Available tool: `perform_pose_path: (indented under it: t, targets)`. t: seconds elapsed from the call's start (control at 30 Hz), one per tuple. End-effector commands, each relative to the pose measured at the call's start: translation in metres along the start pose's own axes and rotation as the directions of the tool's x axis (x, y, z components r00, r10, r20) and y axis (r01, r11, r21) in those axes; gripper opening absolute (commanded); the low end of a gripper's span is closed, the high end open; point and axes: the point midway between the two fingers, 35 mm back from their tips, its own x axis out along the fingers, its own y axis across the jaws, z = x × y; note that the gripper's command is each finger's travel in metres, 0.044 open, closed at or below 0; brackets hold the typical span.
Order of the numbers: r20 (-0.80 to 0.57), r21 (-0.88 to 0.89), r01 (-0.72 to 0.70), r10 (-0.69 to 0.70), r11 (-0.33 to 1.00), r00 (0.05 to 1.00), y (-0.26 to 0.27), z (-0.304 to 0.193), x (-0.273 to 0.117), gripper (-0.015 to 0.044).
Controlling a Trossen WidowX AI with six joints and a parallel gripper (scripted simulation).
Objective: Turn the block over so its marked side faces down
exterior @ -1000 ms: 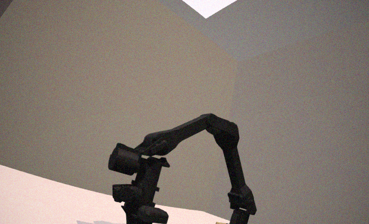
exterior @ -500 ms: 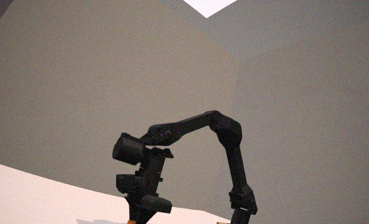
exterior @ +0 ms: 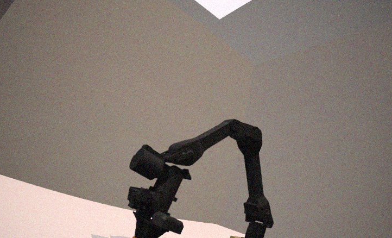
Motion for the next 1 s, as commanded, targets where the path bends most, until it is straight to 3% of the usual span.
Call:
perform_pose_path:
  t: [0.0,0.97]
  targets:
    - [0.057,0.0,-0.003,0.003,1.0,0.998,0.0,0.002,-0.004,0.0]
    - [0.388,-0.001,-0.003,0.003,1.0,0.922,0.0,-0.003,0.007,0.0]
